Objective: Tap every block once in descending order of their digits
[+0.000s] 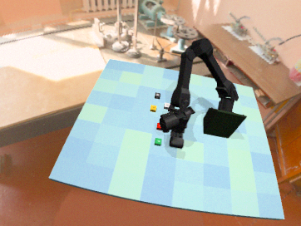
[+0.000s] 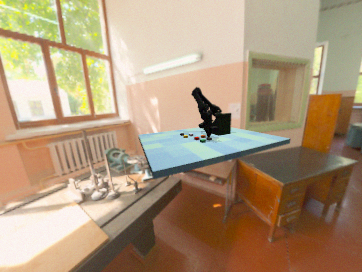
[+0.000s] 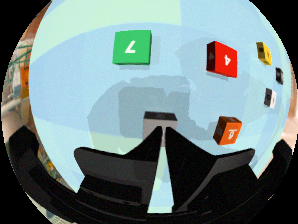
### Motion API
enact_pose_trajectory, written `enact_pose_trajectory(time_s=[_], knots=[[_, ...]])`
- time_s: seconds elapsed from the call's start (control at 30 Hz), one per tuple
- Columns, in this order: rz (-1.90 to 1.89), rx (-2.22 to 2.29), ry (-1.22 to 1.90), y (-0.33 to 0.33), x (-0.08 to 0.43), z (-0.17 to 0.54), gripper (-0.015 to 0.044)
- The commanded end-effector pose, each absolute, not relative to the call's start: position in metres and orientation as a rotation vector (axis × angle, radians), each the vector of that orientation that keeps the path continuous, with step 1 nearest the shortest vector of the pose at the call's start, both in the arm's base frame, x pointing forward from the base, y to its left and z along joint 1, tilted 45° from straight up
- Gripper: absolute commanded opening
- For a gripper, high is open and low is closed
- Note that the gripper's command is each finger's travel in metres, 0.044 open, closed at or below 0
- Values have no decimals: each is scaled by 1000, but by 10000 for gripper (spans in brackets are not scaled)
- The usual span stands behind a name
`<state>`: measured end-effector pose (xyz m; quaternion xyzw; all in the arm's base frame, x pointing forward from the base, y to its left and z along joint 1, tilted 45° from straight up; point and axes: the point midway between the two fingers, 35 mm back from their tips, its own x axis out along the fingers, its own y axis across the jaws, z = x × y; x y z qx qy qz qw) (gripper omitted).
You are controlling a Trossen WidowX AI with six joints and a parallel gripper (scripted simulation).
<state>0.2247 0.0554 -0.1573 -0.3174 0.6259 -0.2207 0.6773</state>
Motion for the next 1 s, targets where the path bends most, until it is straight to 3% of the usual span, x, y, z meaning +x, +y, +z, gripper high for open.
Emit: enact_pose_trajectory(time_s=[0.0, 0.17, 0.33, 0.6, 0.97], knots=[[-494, -711, 1406, 72, 222, -142, 20], [-493, -711, 1406, 76, 222, -138, 20], [-490, -709, 1408, 128, 213, -86, 20], [-489, -708, 1408, 129, 214, -81, 20], [-478, -706, 1406, 27, 291, 36, 20]])
